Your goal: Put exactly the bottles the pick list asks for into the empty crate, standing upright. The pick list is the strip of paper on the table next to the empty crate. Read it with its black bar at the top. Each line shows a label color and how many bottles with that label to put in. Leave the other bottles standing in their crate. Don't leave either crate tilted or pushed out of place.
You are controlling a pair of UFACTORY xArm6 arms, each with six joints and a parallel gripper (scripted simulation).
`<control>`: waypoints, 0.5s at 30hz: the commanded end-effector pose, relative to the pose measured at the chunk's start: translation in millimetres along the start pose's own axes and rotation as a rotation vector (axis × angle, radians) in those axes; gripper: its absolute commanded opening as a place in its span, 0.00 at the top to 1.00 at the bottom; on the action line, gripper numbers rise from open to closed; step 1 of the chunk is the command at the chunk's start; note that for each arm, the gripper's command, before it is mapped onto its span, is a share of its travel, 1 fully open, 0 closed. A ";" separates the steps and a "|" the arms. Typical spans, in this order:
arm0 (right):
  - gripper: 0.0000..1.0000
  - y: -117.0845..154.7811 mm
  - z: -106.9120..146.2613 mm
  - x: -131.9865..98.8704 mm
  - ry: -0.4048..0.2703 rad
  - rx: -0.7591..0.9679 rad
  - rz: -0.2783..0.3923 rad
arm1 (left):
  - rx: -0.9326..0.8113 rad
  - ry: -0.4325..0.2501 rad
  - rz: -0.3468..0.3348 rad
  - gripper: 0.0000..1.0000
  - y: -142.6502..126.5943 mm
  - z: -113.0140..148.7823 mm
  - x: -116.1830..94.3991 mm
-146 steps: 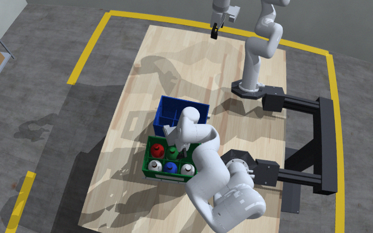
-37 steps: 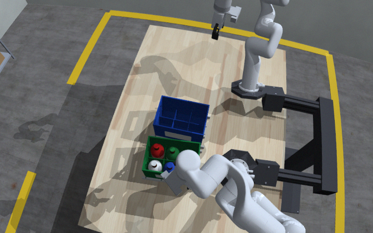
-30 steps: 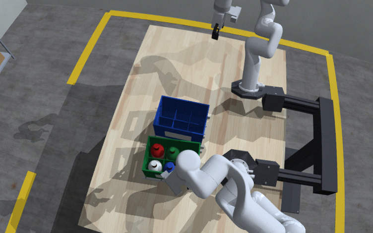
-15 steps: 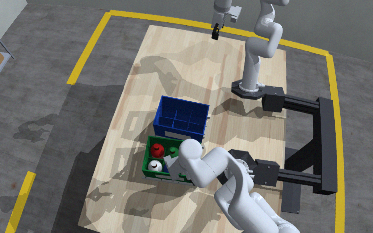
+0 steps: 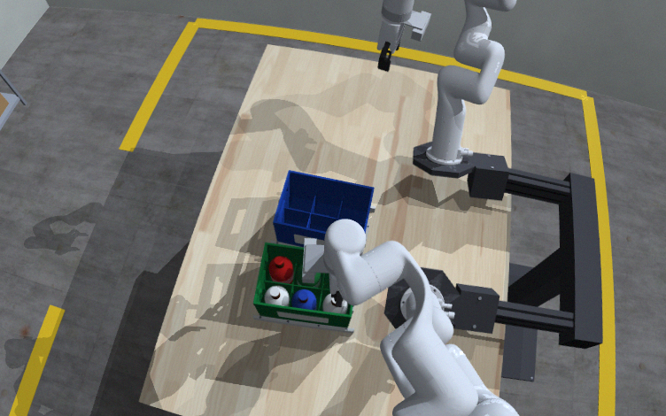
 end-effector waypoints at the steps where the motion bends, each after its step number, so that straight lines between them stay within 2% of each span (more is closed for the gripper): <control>1: 0.00 0.0 0.2 -0.8 -0.001 0.001 0.002 | 0.057 0.000 0.003 0.35 24.3 0.2 4.3; 3: 0.00 0.0 0.2 -0.8 -0.001 0.001 0.002 | 0.057 0.000 0.003 0.35 24.3 0.2 4.3; 15: 0.00 0.0 0.2 -0.8 -0.001 0.001 0.002 | 0.057 0.000 0.004 0.35 82.7 6.0 17.2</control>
Point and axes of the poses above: on each arm, the point where the finger pads meet when closed, its own x axis out along the fingers, its own y axis across the jaws, z = x × y, the point moved 9 cm from there along -x, back along the fingers, and after that the axes turned 1 degree about x, right-handed, at the moved point
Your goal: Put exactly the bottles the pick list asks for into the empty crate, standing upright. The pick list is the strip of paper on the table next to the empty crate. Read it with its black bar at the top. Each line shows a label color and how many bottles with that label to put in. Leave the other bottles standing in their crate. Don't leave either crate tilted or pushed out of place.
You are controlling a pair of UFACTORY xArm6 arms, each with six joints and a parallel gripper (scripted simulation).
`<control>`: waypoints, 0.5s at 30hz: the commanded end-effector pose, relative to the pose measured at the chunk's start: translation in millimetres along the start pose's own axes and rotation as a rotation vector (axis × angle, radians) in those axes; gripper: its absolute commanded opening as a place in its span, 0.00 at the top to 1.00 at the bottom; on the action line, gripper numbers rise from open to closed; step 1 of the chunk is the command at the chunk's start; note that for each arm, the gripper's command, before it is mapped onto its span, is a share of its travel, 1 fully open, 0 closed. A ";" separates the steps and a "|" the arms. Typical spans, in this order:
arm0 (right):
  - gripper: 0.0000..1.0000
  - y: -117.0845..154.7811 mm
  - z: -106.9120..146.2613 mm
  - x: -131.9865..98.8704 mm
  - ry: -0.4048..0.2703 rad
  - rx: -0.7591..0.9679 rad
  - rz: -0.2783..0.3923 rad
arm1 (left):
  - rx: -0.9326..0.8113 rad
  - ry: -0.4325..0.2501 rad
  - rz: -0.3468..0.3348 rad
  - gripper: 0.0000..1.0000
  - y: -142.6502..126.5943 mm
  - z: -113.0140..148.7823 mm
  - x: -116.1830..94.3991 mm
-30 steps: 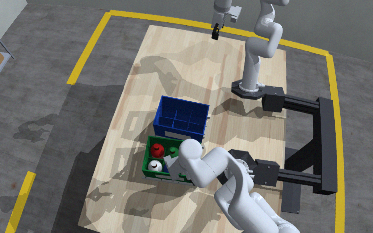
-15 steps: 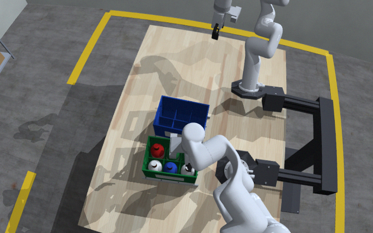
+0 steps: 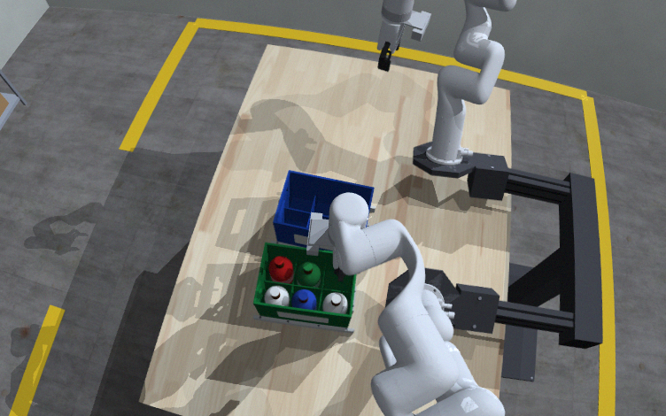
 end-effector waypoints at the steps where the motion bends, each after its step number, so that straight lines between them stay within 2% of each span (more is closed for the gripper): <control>1: 0.00 0.0 0.2 -0.8 -0.001 0.001 0.002 | -0.001 0.002 0.001 0.35 24.6 -0.9 4.2; 5: 0.00 0.0 0.2 -0.8 -0.001 0.001 0.002 | -0.001 0.002 0.001 0.35 34.4 -0.5 6.4; 15: 0.00 0.0 0.2 -0.8 -0.001 0.001 0.002 | -0.001 0.002 0.002 0.35 83.2 1.5 17.3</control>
Point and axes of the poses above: on each arm, the point where the finger pads meet when closed, its own x axis out along the fingers, its own y axis across the jaws, z = x × y, the point moved 9 cm from there along -x, back along the fingers, and after that the axes turned 1 degree about x, right-handed, at the moved point
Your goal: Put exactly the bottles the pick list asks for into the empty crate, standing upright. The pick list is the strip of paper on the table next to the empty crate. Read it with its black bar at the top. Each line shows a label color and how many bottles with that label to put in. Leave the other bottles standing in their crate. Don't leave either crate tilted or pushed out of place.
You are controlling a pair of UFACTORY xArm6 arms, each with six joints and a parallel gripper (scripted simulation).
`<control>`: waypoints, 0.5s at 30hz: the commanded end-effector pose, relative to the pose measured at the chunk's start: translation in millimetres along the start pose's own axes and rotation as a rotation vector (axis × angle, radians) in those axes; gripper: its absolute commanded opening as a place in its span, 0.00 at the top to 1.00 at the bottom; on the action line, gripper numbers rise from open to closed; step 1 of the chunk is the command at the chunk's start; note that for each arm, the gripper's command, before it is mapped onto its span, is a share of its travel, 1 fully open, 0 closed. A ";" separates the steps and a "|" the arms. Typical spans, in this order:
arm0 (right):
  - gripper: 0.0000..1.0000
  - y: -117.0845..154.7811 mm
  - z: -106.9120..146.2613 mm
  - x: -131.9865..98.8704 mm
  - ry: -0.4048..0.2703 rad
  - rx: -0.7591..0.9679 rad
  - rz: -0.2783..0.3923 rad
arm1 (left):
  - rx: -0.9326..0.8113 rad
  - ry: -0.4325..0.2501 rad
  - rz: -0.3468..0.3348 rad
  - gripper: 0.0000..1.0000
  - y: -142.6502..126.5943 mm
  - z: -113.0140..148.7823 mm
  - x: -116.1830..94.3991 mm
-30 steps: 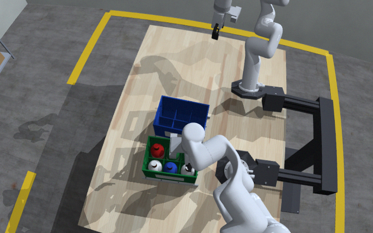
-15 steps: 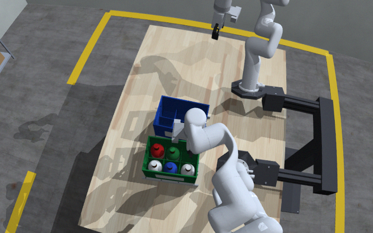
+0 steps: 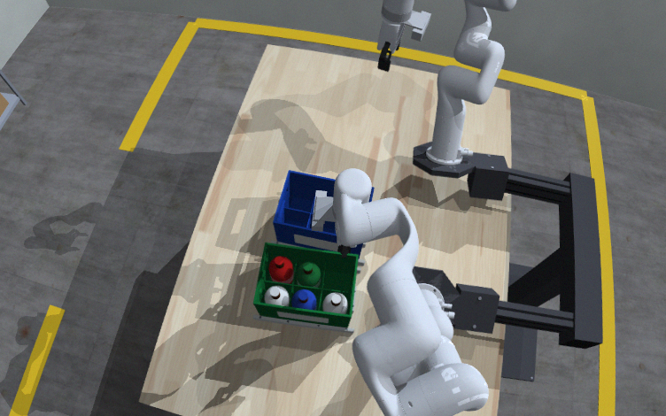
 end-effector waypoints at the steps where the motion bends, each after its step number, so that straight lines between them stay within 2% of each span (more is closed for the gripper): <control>1: 0.00 0.0 0.2 -0.8 -0.001 0.001 0.002 | -0.001 0.002 0.002 0.35 24.7 -0.7 4.1; 5: 0.00 0.0 0.2 -0.8 -0.001 0.001 0.002 | -0.001 0.002 0.002 0.35 44.2 0.1 8.5; 7: 0.00 0.0 0.2 -0.8 -0.001 0.001 0.002 | -0.001 0.002 0.002 0.35 44.2 0.1 8.5; 15: 0.00 0.0 0.2 -0.8 -0.001 0.001 0.002 | -0.001 0.002 0.002 0.35 83.3 1.7 17.2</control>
Point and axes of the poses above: on each arm, the point where the finger pads meet when closed, its own x axis out along the fingers, its own y axis across the jaws, z = x × y, the point moved 9 cm from there along -x, back along the fingers, and after that the axes turned 1 degree about x, right-handed, at the moved point
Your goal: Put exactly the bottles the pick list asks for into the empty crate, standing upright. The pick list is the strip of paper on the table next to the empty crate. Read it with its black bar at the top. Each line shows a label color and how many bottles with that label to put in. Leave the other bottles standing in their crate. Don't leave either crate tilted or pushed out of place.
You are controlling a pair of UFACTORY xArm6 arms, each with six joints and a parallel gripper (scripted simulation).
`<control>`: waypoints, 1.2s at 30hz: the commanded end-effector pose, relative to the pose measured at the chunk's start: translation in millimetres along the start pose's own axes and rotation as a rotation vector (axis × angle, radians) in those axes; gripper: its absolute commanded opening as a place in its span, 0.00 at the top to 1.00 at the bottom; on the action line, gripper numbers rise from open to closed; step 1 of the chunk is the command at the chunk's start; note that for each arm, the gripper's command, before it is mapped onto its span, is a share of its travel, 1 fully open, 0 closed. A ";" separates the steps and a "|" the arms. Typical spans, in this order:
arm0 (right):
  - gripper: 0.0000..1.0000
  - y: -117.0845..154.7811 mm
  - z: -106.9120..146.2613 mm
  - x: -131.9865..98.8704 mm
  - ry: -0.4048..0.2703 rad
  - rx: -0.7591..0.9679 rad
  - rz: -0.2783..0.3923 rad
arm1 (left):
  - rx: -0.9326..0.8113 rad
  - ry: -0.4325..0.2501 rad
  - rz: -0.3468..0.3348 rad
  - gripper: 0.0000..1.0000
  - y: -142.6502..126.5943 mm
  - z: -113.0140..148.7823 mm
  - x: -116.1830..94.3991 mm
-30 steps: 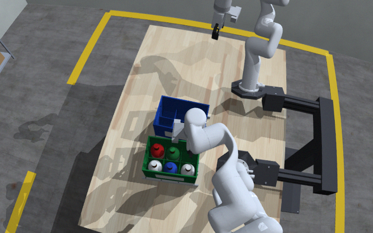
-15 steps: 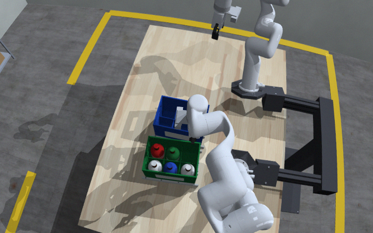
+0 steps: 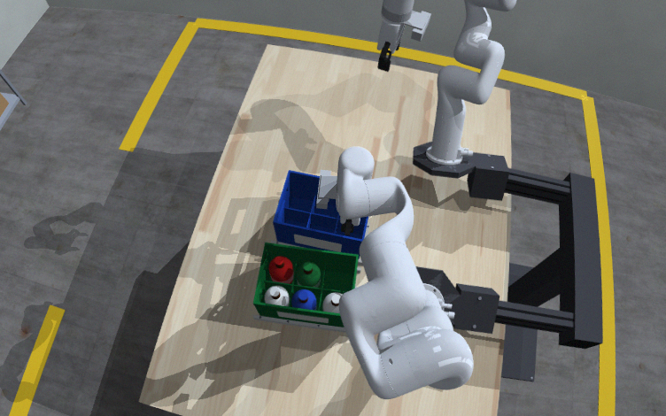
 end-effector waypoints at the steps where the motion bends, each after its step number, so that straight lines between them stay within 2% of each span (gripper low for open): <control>1: 0.00 0.0 0.2 -0.8 -0.001 0.001 0.002 | -0.001 0.002 0.002 0.35 24.3 -0.4 3.9; 7: 0.00 0.0 0.2 -0.8 -0.001 0.001 0.002 | -0.001 0.002 0.002 0.35 53.6 0.9 10.4; 9: 0.00 0.0 0.2 -0.8 -0.001 0.001 0.002 | -0.001 0.002 0.002 0.35 53.6 0.9 10.4; 24: 0.00 0.0 0.2 -0.8 -0.001 0.001 0.002 | -0.001 0.002 0.003 0.35 126.9 3.9 26.6; 26: 0.00 0.0 0.2 -0.8 -0.001 0.001 0.002 | -0.001 0.002 0.003 0.35 126.9 3.9 26.6; 36: 0.00 0.0 0.2 -0.8 -0.001 0.001 0.002 | -0.001 0.002 0.003 0.35 175.7 5.9 37.4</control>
Point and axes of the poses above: on each arm, the point where the finger pads meet when closed, its own x axis out along the fingers, its own y axis across the jaws, z = x × y, the point moved 9 cm from there along -x, back along the fingers, and after that the axes turned 1 degree about x, right-handed, at the moved point
